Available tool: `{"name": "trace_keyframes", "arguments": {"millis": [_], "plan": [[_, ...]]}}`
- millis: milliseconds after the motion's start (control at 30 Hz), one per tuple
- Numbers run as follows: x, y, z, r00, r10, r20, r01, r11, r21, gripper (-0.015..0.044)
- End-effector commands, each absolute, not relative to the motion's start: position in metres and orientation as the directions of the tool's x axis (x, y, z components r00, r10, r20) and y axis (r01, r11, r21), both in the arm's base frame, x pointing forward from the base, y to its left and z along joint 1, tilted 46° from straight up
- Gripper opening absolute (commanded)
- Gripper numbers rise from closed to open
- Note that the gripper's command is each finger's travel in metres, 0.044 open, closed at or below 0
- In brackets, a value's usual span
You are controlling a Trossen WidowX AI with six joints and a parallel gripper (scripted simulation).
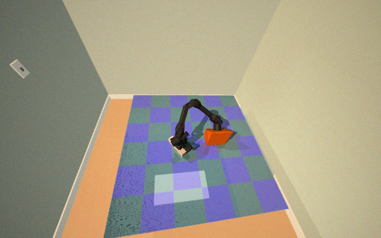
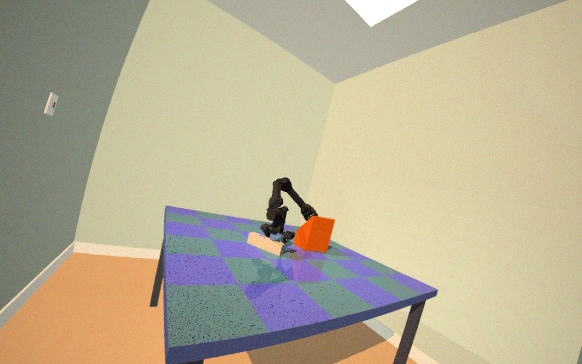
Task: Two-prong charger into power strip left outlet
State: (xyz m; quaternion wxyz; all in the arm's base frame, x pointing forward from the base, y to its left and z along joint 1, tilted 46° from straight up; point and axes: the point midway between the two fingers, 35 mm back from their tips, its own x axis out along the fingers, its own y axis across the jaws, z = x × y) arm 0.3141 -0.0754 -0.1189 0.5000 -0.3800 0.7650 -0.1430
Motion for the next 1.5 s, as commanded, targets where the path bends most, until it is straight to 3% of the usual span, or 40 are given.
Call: {"name": "trace_keyframes", "arguments": {"millis": [0,1467], "plan": [[0.313,-0.075,-0.118,-0.209,-0.724,-0.658,-0.438,0.670,-0.599,0.0440],[0.303,-0.078,-0.114,-0.191,-0.719,-0.668,-0.431,0.673,-0.601,0.0440]]}}
